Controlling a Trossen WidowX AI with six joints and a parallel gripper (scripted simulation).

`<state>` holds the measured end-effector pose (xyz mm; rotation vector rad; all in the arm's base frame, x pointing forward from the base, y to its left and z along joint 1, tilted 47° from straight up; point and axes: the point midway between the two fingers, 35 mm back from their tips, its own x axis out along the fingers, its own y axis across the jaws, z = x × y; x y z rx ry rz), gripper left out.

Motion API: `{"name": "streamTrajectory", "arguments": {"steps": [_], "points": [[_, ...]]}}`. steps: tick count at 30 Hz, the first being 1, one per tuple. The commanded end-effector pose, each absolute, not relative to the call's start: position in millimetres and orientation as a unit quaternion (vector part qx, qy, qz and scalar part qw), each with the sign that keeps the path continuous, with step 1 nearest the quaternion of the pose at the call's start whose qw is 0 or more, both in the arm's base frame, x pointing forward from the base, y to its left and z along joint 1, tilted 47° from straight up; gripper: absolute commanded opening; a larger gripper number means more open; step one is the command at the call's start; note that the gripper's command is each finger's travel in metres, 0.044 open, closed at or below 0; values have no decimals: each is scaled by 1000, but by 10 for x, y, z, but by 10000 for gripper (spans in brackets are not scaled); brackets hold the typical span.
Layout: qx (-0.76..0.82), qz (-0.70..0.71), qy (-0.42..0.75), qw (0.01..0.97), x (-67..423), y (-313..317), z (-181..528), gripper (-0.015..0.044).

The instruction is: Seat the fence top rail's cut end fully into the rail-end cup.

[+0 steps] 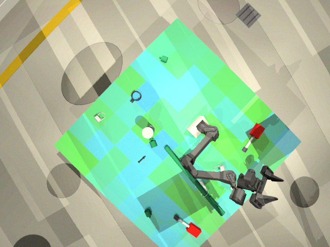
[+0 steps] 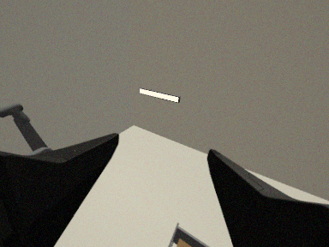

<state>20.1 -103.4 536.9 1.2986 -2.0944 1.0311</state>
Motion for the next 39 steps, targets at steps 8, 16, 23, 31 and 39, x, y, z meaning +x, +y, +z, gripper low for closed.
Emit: {"name": "streamTrajectory", "arguments": {"steps": [8, 16, 23, 31, 39], "points": [[400, 430, -776, 232, -200, -927, 5430, 440], [314, 494, -772, 249, -599, -666, 5490, 440], [237, 547, -752, 281, -875, -312, 5529, 440], [145, 601, -706, 344, -1057, 263, 5551, 440], [67, 637, -639, 425, -1000, 900, 5537, 440]]}}
